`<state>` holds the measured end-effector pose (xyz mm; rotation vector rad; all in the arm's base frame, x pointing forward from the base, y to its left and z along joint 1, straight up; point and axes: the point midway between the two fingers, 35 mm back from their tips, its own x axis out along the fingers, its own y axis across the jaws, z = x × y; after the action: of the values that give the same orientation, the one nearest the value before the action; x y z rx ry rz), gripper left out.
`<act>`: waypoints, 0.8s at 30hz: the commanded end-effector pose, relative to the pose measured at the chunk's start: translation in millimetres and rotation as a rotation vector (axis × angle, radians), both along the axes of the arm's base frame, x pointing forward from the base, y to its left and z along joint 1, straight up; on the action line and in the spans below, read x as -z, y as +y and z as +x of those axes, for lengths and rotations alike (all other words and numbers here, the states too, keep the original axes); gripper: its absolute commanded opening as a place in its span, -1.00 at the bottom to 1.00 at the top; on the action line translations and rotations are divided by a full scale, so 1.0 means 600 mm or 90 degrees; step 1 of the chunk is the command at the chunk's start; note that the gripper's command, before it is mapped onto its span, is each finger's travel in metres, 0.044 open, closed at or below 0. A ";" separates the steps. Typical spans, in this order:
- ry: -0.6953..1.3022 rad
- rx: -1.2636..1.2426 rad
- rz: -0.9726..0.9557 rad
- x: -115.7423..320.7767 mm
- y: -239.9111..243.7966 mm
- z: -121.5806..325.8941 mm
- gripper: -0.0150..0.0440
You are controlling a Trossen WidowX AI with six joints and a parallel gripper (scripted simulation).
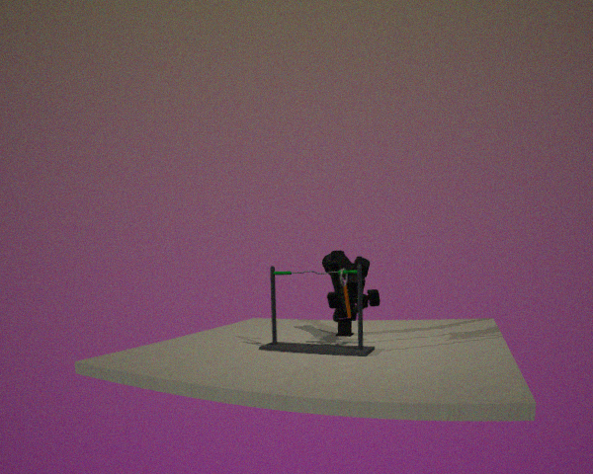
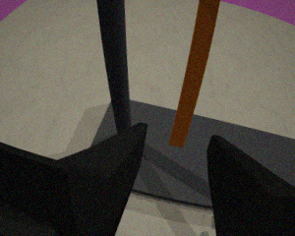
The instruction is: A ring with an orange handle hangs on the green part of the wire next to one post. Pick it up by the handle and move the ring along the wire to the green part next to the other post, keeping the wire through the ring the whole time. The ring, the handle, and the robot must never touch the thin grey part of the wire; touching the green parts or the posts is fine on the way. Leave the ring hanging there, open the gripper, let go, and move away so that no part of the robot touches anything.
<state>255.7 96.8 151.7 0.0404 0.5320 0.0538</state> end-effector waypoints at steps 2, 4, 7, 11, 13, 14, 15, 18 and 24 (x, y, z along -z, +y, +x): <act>-0.007 0.002 0.005 -0.018 -0.003 -0.020 0.05; -0.006 0.002 0.005 -0.021 -0.005 -0.029 0.05; -0.006 0.002 0.005 -0.023 -0.005 -0.032 0.05; -0.006 0.002 0.005 -0.023 -0.005 -0.032 0.05; -0.006 0.002 0.005 -0.023 -0.005 -0.032 0.05; -0.006 0.002 0.005 -0.023 -0.005 -0.032 0.05; -0.006 0.002 0.005 -0.023 -0.005 -0.032 0.05; -0.006 0.002 0.005 -0.023 -0.005 -0.032 0.05; -0.006 0.002 0.005 -0.023 -0.005 -0.032 0.05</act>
<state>236.5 94.0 164.2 0.0450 0.5241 0.0557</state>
